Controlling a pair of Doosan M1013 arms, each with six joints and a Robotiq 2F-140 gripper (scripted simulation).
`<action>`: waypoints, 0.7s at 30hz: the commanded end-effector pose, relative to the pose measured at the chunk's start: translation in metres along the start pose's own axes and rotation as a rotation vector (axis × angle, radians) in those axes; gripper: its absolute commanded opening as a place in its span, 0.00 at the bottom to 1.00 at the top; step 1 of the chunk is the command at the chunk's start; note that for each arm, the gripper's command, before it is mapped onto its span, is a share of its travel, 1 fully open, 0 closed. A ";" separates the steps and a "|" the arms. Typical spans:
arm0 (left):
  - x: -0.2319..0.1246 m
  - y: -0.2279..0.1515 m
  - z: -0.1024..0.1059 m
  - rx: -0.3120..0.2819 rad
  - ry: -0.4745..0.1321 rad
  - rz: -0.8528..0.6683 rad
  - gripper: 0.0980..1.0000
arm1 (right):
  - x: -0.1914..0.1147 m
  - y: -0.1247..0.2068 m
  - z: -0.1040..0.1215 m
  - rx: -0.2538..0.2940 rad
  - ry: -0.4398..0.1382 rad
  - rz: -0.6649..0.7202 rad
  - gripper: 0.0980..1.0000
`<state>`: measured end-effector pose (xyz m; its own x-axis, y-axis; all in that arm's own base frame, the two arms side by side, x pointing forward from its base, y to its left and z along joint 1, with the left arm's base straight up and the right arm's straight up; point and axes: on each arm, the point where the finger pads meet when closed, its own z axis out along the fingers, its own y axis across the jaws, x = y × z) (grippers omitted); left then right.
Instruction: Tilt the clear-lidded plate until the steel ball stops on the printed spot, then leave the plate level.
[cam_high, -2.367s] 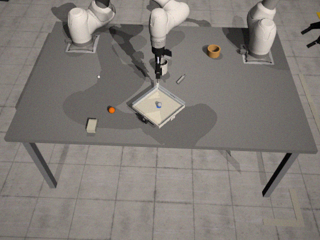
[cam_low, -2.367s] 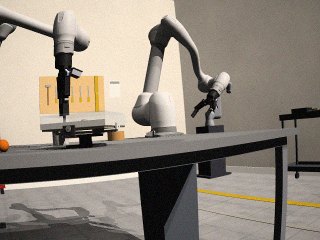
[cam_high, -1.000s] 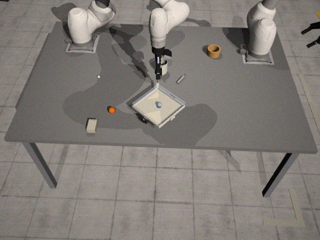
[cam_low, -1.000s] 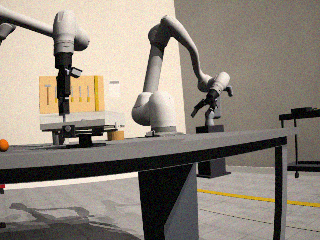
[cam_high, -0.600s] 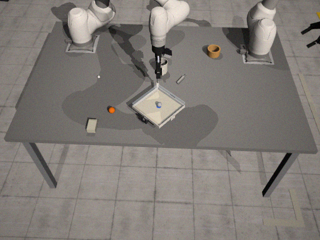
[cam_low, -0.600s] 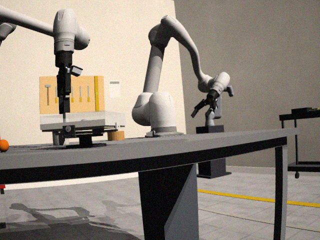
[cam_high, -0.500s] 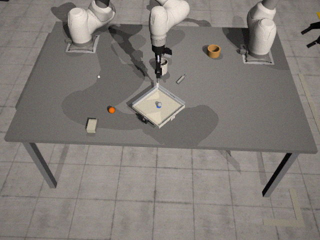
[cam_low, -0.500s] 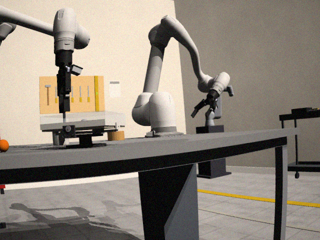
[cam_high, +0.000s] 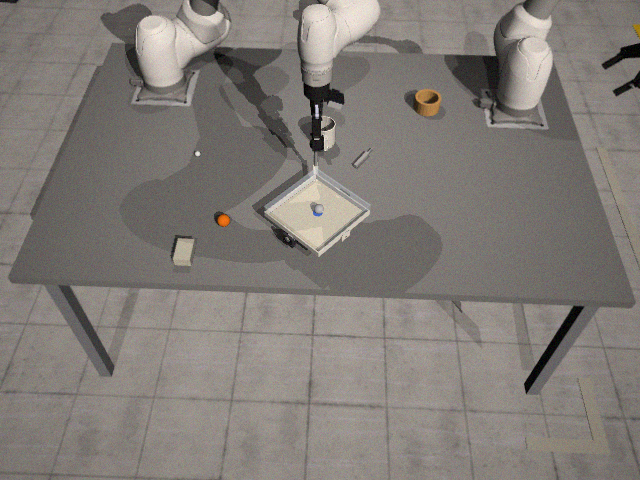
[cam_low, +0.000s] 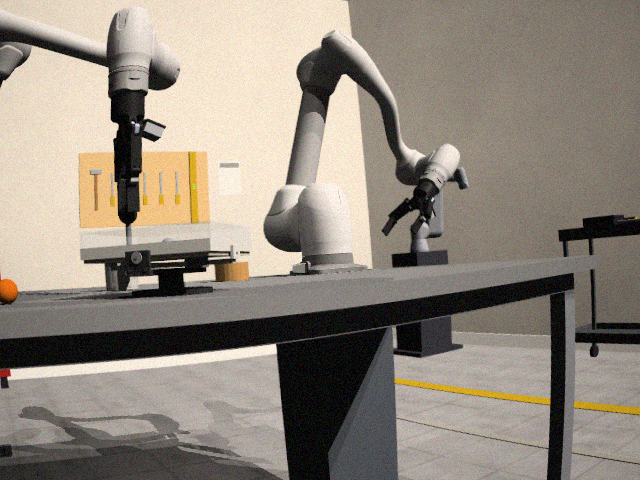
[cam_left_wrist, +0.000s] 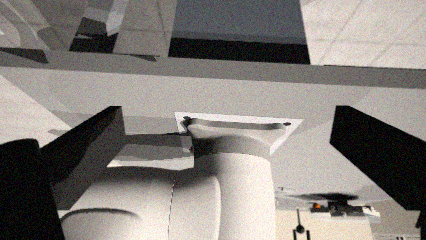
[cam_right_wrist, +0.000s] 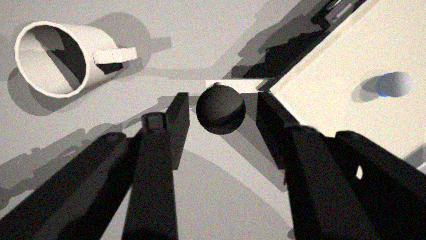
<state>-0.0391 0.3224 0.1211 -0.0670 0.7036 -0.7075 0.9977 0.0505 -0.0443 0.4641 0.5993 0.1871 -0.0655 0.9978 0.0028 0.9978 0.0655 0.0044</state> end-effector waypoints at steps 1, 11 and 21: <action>-0.002 -0.001 0.002 -0.007 0.002 0.002 1.00 | 0.001 -0.002 -0.012 0.003 0.002 0.000 0.36; -0.002 -0.001 0.002 -0.007 0.002 0.002 1.00 | 0.001 -0.002 -0.024 0.003 0.001 0.000 0.36; -0.002 -0.001 0.002 -0.007 0.002 0.002 1.00 | 0.000 -0.003 -0.028 0.006 -0.002 0.000 0.36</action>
<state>-0.0391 0.3224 0.1211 -0.0670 0.7036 -0.7075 0.9977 0.0505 -0.0443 0.4640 0.5992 0.2120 -0.0655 0.9979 0.0019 0.9978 0.0655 0.0036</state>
